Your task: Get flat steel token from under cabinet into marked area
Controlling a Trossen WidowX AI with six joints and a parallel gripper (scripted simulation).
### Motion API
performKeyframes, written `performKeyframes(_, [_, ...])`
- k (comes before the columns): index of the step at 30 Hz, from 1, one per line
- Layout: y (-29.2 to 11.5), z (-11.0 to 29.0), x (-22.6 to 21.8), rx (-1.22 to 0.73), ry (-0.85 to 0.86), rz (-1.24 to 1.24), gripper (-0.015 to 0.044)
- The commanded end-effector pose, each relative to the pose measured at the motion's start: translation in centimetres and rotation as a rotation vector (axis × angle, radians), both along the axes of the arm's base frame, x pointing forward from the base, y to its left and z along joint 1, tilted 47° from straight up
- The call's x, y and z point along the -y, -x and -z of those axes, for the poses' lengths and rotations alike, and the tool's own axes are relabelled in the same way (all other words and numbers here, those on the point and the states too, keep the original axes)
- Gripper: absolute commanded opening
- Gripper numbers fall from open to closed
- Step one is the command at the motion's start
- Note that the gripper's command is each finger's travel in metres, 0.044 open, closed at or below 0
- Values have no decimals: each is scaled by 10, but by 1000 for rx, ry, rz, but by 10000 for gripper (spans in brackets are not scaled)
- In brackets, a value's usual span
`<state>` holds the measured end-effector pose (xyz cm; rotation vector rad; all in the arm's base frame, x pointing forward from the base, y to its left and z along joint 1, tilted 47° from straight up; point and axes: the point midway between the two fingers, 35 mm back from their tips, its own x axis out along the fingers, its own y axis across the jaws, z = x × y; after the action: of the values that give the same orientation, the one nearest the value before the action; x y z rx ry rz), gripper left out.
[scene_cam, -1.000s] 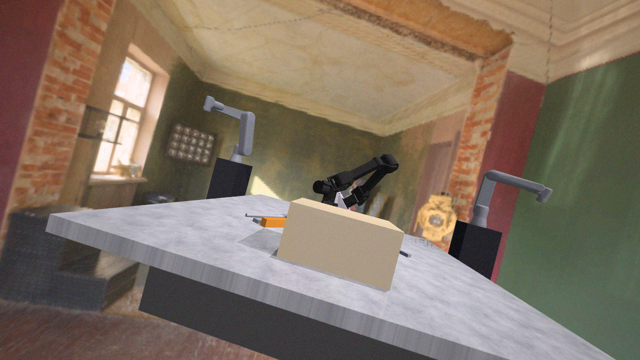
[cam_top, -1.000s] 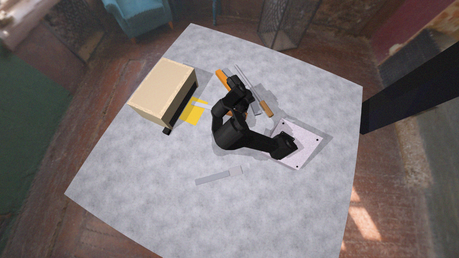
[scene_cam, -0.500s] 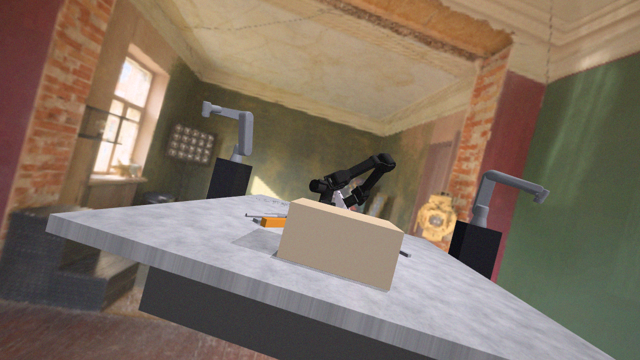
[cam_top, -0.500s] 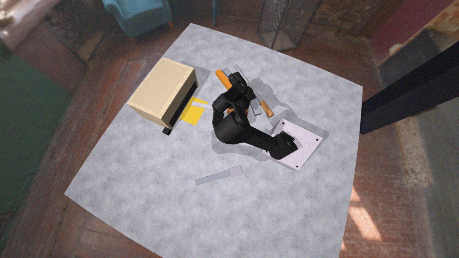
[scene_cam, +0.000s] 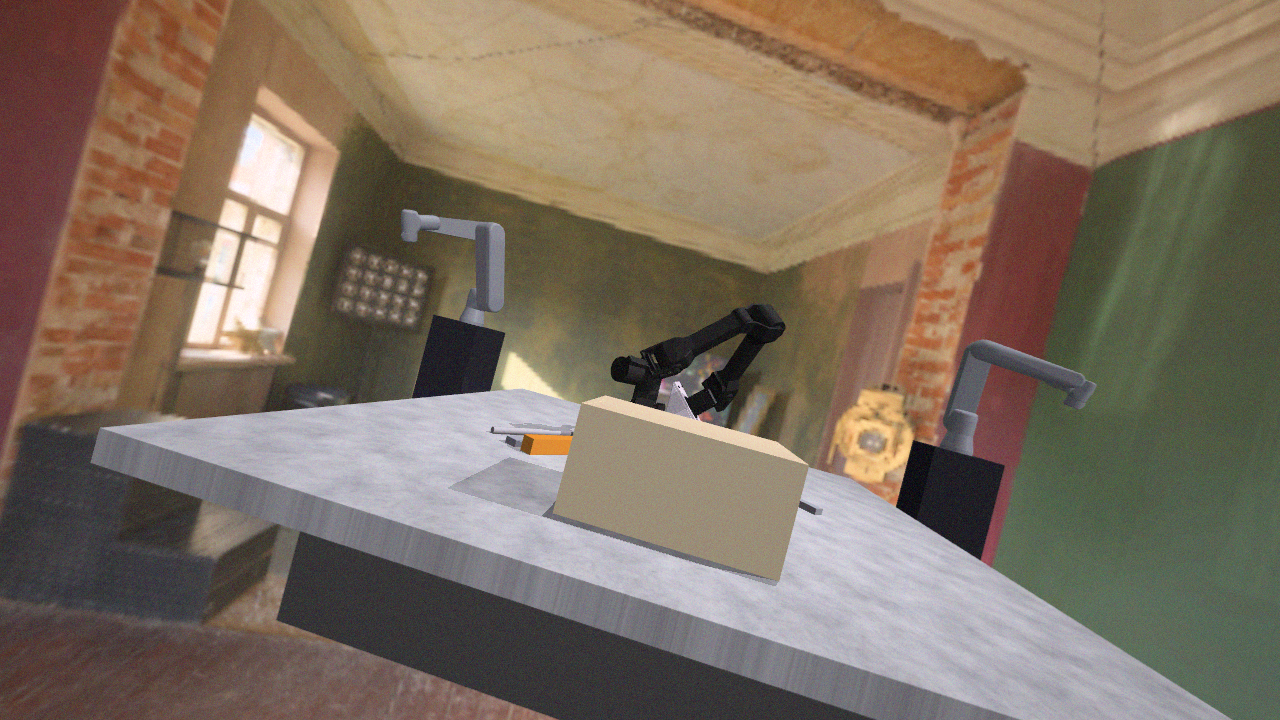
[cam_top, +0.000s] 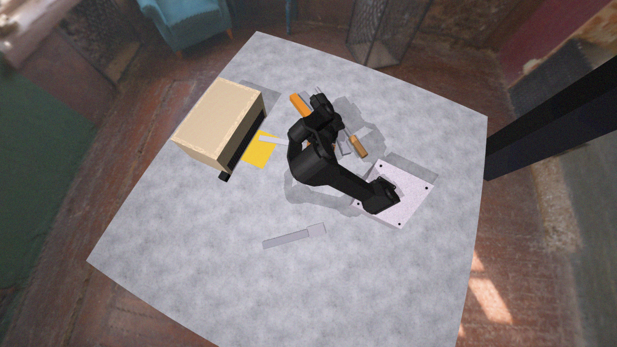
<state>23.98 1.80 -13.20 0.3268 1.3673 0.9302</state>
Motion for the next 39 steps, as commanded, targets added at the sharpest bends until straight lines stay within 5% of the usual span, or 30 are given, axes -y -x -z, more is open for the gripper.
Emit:
performKeyframes(1, [-3,5,5,4,4,-1,0])
performKeyframes(39, [-9,28,28,16,5,-12,0])
